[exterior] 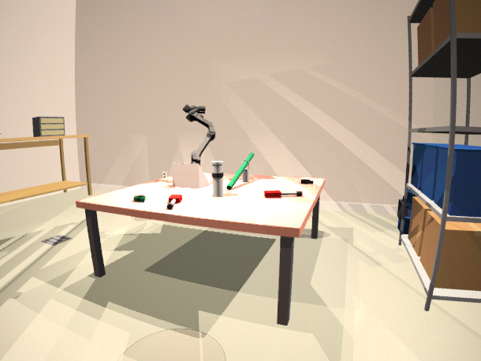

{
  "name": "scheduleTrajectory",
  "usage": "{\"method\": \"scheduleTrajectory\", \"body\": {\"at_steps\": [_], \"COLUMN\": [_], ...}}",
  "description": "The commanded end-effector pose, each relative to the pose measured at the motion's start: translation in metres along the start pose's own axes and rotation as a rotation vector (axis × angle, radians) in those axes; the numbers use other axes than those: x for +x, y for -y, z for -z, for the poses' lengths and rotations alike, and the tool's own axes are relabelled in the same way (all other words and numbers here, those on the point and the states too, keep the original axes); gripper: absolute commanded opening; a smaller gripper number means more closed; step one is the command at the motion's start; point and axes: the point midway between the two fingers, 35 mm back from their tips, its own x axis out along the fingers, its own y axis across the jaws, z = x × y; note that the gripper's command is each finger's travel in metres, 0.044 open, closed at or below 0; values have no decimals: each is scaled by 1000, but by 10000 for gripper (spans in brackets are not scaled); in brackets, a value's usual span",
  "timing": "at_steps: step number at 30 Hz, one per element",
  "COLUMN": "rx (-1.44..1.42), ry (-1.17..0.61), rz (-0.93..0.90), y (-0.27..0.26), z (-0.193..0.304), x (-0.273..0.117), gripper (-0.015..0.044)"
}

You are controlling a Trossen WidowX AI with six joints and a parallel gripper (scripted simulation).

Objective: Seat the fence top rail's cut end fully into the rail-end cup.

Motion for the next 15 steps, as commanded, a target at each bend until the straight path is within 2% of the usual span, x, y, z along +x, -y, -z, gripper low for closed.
{"method": "scheduleTrajectory", "body": {"at_steps": [1,8,15], "rx": [-9,-318,-618], "ry": [-1,-71,-242], "rz": [8,299,623], "y": [2,73,140], "z": [0,-7,-14], "x": [-1,-44,-117], "gripper": [426,440,440]}}
